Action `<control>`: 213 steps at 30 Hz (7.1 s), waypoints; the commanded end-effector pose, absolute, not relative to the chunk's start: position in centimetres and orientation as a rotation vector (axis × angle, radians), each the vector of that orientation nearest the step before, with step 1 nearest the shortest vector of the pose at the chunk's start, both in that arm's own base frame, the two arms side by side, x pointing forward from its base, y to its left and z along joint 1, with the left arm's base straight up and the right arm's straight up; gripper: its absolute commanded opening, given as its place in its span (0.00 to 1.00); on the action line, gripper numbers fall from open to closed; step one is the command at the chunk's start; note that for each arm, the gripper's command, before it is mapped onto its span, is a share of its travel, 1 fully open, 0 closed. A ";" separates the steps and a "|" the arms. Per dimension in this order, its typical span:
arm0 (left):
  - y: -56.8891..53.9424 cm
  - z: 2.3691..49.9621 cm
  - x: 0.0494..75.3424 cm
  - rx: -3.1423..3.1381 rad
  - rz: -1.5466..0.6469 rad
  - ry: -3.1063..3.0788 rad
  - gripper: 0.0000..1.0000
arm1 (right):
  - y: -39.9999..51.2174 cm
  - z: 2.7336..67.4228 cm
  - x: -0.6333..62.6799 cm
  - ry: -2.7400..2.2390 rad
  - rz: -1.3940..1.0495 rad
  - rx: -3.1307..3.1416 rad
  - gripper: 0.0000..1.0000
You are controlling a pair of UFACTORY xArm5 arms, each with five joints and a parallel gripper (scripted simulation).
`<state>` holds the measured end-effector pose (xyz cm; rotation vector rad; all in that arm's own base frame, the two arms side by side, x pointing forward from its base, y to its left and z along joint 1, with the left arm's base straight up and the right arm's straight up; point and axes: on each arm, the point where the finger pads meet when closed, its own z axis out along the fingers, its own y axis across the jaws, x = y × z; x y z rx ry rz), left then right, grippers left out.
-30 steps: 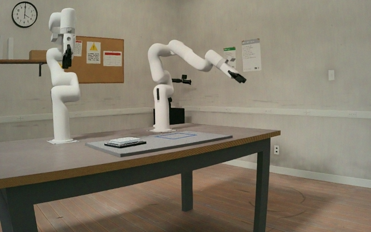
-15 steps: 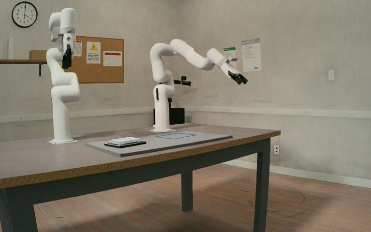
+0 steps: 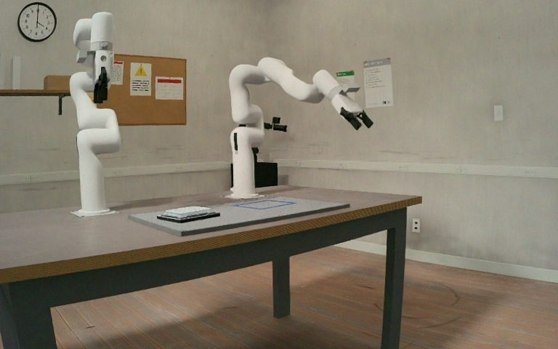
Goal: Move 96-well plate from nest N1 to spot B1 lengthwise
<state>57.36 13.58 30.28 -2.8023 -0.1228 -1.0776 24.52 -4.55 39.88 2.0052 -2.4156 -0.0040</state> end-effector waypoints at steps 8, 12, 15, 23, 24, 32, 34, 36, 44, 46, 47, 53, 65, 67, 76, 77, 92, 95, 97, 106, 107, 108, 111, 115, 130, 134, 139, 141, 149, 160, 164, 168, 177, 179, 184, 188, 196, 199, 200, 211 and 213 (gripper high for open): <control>9.3 29.6 59.6 -2.860 -1.046 0.003 1.00 | -4.6 40.0 24.6 -2.417 0.000 2.007 1.00; 8.3 29.4 60.0 -2.887 -1.009 0.092 1.00 | -4.6 40.0 24.6 -2.417 0.000 2.007 1.00; 6.9 29.1 60.5 -2.894 -0.998 0.119 1.00 | -4.6 40.0 24.6 -2.417 0.000 2.007 1.00; 3.8 28.4 61.5 -2.916 -0.960 0.210 1.00 | -4.6 40.0 24.6 -2.417 0.000 2.007 1.00; 3.3 28.3 61.6 -2.925 -0.940 0.256 1.00 | -4.6 40.0 24.6 -2.417 0.000 2.007 1.00; 0.5 27.7 62.3 -2.931 -0.928 0.284 1.00 | -4.6 40.0 24.6 -2.417 0.000 2.007 1.00; -0.4 27.5 62.5 -2.931 -0.928 0.284 1.00 | -4.6 40.0 24.6 -2.417 0.000 2.007 1.00; -0.9 27.4 62.6 -2.938 -0.908 0.331 1.00 | -4.6 40.0 24.6 -2.417 0.000 2.007 1.00; -4.3 26.7 63.0 -2.953 -0.854 0.454 1.00 | -4.6 40.0 24.6 -2.417 0.000 2.007 1.00; -4.8 26.6 63.1 -2.953 -0.854 0.454 1.00 | -4.6 40.0 24.6 -2.417 0.000 2.007 1.00; -5.2 26.4 63.1 -2.953 -0.854 0.454 1.00 | -4.6 40.0 24.6 -2.417 0.000 2.007 1.00; -7.7 25.9 63.3 -2.962 -0.776 0.626 1.00 | -4.6 40.0 24.6 -2.417 0.000 2.007 1.00; -12.6 24.8 63.2 -2.957 -0.711 0.767 1.00 | -4.6 40.0 24.6 -2.417 0.000 2.007 1.00; -13.5 24.6 63.2 -2.955 -0.696 0.798 1.00 | -4.6 40.0 24.6 -2.417 0.000 2.007 1.00; -17.1 23.7 62.8 -2.951 -0.674 0.845 1.00 | -4.6 40.0 24.6 -2.417 0.000 2.007 1.00; -17.6 23.6 62.7 -2.945 -0.652 0.892 1.00 | -4.6 40.0 24.6 -2.417 0.000 2.007 1.00; -23.0 22.3 61.6 -2.916 -0.568 1.064 1.00 | -4.6 40.0 24.6 -2.417 0.000 2.007 1.00; -24.0 22.0 61.3 -2.898 -0.529 1.141 1.00 | -4.6 40.0 24.6 -2.417 0.000 2.007 1.00; -24.4 21.9 61.2 -2.898 -0.529 1.141 1.00 | -4.6 40.0 24.6 -2.417 0.000 2.007 1.00; -27.9 21.0 60.1 -2.885 -0.506 1.187 1.00 | -4.6 40.0 24.6 -2.417 0.000 2.007 1.00; -28.3 20.9 59.9 -2.871 -0.482 1.232 1.00 | -4.6 40.0 24.6 -2.417 0.000 2.007 1.00; -28.8 20.8 59.7 -2.857 -0.459 1.277 1.00 | -4.6 40.0 24.6 -2.417 0.000 2.007 1.00; -30.1 20.4 59.2 -2.846 -0.443 1.309 1.00 | -4.6 40.0 24.6 -2.417 0.000 2.007 1.00; -31.0 20.2 58.8 -2.846 -0.443 1.309 1.00 | -4.6 40.0 24.6 -2.417 0.000 2.007 1.00; -36.0 18.8 56.2 -2.781 -0.355 1.471 1.00 | -4.6 40.0 24.6 -2.417 0.000 2.007 1.00; -37.5 18.4 55.4 -2.781 -0.356 1.471 1.00 | -4.6 40.0 24.6 -2.417 0.000 2.007 1.00; -39.1 17.9 54.3 -2.701 -0.268 1.628 1.00 | -4.6 40.0 24.6 -2.417 0.000 2.007 1.00; -39.9 17.6 53.7 -2.701 -0.268 1.628 1.00 | -4.6 40.0 24.6 -2.417 0.000 2.007 1.00; -42.1 17.0 52.2 -2.701 -0.268 1.628 1.00 | -4.6 40.0 24.6 -2.417 0.000 2.007 1.00; -46.2 15.6 48.6 -2.607 -0.181 1.776 1.00 | -4.6 40.0 24.6 -2.417 0.000 2.007 1.00; -46.4 15.5 48.4 -2.608 -0.181 1.777 1.00 | -4.6 40.0 24.6 -2.417 0.000 2.007 1.00; -47.7 15.0 47.0 -2.502 -0.094 1.917 1.00 | -4.6 40.0 24.6 -2.417 0.000 2.007 1.00; -50.2 14.1 44.3 -2.502 -0.094 1.917 1.00 | -4.6 40.0 24.6 -2.417 0.000 2.007 1.00; -50.8 13.8 43.5 -2.440 -0.048 1.987 1.00 | -4.6 40.0 24.6 -2.417 0.000 2.007 1.00; -51.7 13.5 42.3 -2.384 -0.008 2.047 1.00 | -4.6 40.0 24.6 -2.417 0.000 2.007 1.00; -52.8 13.0 40.8 -2.384 -0.008 2.047 1.00 | -4.6 40.0 24.6 -2.417 0.000 2.007 1.00; -53.6 12.7 39.8 -2.385 -0.008 2.047 1.00 | -4.6 40.0 24.6 -2.417 0.000 2.007 1.00; -53.6 12.7 39.8 -2.385 -0.008 2.047 1.00 | -4.6 40.0 24.6 -2.417 0.000 2.007 1.00; -53.6 12.7 39.8 -2.385 -0.008 2.047 1.00 | -4.6 40.0 24.6 -2.417 0.000 2.007 1.00; -53.6 12.0 39.8 -2.385 -0.008 2.047 1.00 | -4.6 40.0 24.6 -2.417 0.000 2.007 1.00; -53.6 11.7 39.8 -2.385 -0.008 2.047 1.00 | -4.6 40.0 24.6 -2.417 0.000 2.007 1.00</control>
